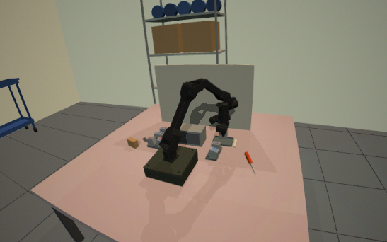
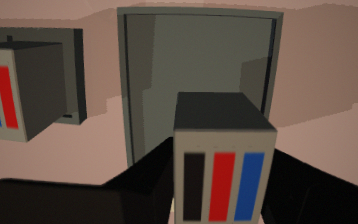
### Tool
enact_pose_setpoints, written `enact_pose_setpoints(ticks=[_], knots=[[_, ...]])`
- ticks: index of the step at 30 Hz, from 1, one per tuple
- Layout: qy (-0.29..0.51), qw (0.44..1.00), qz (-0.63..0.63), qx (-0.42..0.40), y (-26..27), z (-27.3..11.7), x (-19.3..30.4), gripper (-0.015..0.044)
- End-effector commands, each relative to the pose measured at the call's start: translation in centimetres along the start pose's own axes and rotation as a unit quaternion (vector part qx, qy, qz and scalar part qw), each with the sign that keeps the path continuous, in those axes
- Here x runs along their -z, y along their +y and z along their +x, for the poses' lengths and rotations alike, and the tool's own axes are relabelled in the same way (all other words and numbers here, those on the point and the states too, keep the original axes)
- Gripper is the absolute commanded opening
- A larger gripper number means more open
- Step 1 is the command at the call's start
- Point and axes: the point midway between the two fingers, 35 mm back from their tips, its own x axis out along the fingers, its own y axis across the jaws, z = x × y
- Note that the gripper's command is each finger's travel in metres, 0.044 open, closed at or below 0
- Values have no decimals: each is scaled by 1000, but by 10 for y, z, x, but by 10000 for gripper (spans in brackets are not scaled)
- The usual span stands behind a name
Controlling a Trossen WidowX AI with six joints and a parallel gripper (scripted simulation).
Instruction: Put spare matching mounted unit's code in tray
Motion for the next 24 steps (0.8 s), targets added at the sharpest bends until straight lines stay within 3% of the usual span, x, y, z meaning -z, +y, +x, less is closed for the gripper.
enact_pose_setpoints(ticks=[1, 24], knots=[[-1, 1000, -1, -3, 2, 5, -1, 0], [-1, 1000, -1, -3, 6, 25, -4, 0]])
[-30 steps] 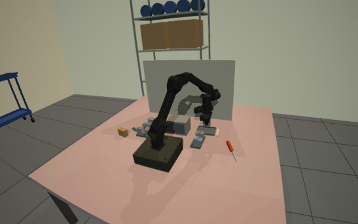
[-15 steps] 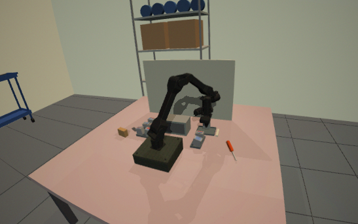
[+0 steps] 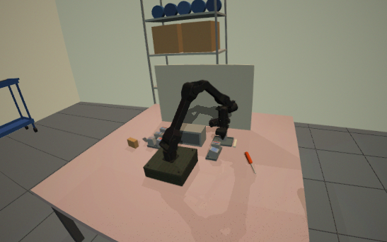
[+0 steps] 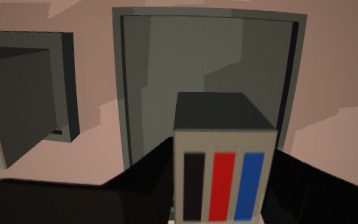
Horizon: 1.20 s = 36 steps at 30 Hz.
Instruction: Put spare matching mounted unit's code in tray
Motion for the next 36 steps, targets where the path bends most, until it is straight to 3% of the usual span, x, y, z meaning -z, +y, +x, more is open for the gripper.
enact_pose_setpoints(ticks=[1, 2, 19, 26, 36], knots=[[-1, 1000, -1, -3, 3, 4, -1, 0], [-1, 1000, -1, -3, 3, 4, -1, 0], [0, 1000, 0, 0, 0, -1, 0, 440], [-1, 1000, -1, -3, 1, -103, -1, 440], [5, 1000, 0, 7, -1, -104, 1, 440]])
